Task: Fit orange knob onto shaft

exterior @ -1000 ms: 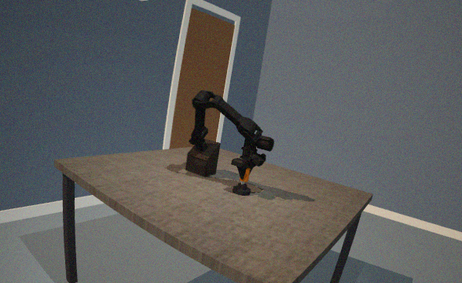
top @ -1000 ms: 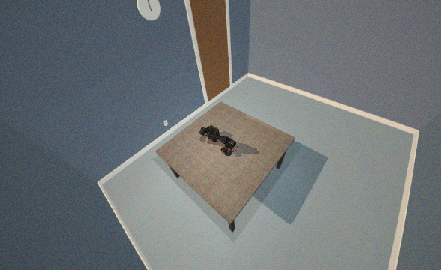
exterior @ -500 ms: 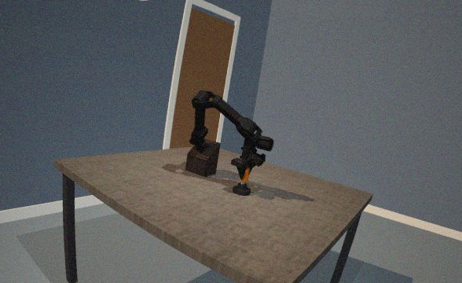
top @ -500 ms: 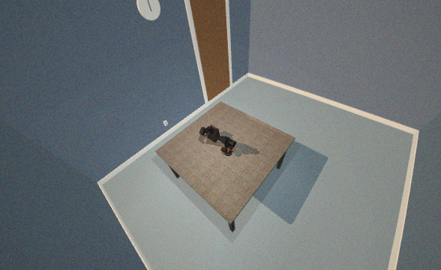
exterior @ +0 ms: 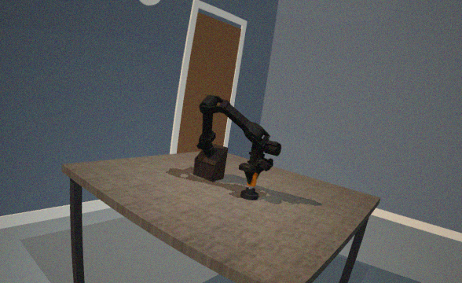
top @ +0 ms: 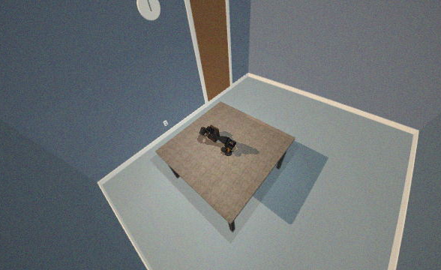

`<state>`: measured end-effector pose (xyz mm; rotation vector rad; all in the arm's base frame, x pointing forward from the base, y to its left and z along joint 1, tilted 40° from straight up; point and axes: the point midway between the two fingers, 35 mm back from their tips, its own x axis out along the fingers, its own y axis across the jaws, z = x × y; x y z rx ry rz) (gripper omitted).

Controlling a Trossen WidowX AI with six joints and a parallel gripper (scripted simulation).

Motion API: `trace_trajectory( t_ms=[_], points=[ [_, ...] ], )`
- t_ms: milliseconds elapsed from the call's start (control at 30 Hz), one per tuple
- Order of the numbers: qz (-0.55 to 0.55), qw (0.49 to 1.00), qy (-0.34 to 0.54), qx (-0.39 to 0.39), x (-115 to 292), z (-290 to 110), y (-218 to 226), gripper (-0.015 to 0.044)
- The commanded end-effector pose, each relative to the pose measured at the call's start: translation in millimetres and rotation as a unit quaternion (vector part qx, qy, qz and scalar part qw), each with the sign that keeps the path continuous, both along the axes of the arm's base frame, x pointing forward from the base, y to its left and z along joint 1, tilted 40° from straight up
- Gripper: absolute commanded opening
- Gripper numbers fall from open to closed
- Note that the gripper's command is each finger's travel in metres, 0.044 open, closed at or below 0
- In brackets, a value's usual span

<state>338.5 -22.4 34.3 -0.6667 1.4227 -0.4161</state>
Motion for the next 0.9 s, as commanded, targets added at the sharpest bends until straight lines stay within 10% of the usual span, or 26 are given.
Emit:
trace_trajectory(
  t_ms=[0,867],
  points=[
    [0.001,1.0,-0.002,-0.001,0.3,2.5,3.5,0.0],
    [-0.078,0.994,-0.069,0.012,2.4,2.6,1.3,0.0]
  ],
)
